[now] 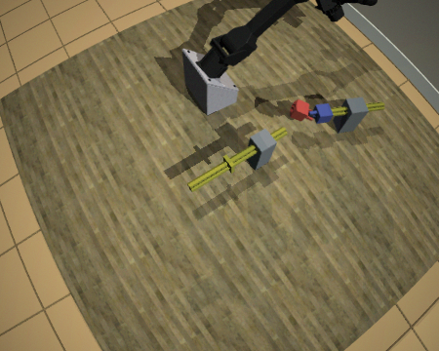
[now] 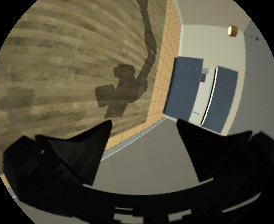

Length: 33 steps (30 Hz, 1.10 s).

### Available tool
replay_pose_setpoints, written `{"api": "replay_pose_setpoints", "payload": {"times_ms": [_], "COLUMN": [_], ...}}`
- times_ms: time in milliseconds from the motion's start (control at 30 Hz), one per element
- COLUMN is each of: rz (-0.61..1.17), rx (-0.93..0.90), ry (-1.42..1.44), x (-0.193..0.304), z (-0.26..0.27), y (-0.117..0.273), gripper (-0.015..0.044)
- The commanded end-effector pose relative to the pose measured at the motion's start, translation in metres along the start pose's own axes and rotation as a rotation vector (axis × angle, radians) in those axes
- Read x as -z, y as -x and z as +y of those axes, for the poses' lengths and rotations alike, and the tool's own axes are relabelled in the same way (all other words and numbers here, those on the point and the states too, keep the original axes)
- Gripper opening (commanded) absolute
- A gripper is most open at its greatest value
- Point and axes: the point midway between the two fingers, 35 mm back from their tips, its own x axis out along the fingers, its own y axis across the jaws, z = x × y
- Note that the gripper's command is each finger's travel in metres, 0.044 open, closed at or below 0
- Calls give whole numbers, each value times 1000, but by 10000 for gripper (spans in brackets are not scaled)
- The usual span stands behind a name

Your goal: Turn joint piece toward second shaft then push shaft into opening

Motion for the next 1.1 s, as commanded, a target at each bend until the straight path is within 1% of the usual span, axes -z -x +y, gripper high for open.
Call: {"api": "replay_pose_setpoints", "payload": {"times_ms": [0,300,467,567,833,1067], "rz": [7,-45,-102,-155,-315,-425], "rx": [-109,-333,-435,-486,-582,-615], "ry": [109,308,397,466,646,764], "x": [-21,-80,-117,-149,-241,-303], "z": [33,95,115,125,129,113], "y": [26,85,117,138,185,205], "gripper": [440,440,440,440,440,440]}}
